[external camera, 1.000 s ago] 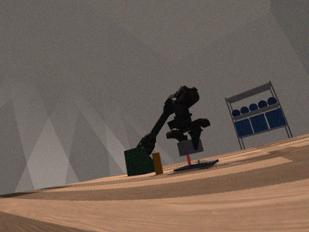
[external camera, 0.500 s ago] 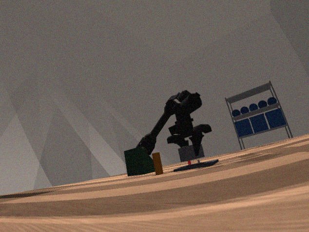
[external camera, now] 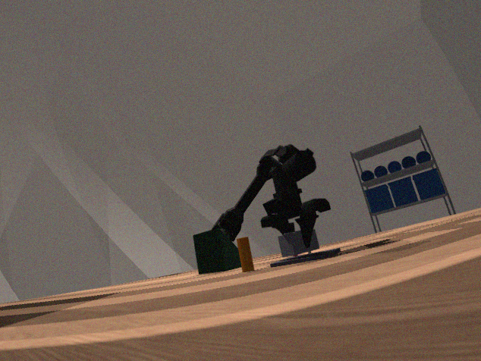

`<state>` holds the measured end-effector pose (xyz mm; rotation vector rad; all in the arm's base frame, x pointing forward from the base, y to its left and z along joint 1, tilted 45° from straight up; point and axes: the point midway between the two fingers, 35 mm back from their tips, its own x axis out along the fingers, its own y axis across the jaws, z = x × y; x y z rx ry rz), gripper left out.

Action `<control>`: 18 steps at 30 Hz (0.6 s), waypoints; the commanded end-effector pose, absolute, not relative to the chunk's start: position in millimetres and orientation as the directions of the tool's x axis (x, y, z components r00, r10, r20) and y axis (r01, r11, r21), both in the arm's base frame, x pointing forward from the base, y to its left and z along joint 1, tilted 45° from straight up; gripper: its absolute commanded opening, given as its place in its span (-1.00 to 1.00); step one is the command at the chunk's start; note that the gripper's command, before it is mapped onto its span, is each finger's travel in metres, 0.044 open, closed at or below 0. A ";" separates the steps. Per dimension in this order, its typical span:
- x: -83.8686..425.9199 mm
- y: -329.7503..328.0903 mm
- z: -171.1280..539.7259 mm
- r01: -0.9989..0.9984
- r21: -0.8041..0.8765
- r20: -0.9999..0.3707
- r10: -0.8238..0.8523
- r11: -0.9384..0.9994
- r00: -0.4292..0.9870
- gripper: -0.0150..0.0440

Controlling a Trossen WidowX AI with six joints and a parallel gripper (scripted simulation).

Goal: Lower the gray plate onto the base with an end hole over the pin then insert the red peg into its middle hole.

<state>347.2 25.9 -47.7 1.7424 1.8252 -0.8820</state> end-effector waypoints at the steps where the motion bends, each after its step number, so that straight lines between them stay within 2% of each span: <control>1: 347.5 25.8 -47.3 0.991 -0.130 -0.716 0.693 -0.008 -0.088 -0.31; 15: 347.5 25.8 -47.3 0.991 -0.130 -0.716 0.693 -0.008 -0.088 0.93; 16: 347.5 25.8 -47.3 0.991 -0.130 -0.716 0.693 -0.008 -0.088 1.00; 18: 347.5 25.8 -47.3 0.991 -0.130 -0.716 0.693 -0.008 -0.088 1.00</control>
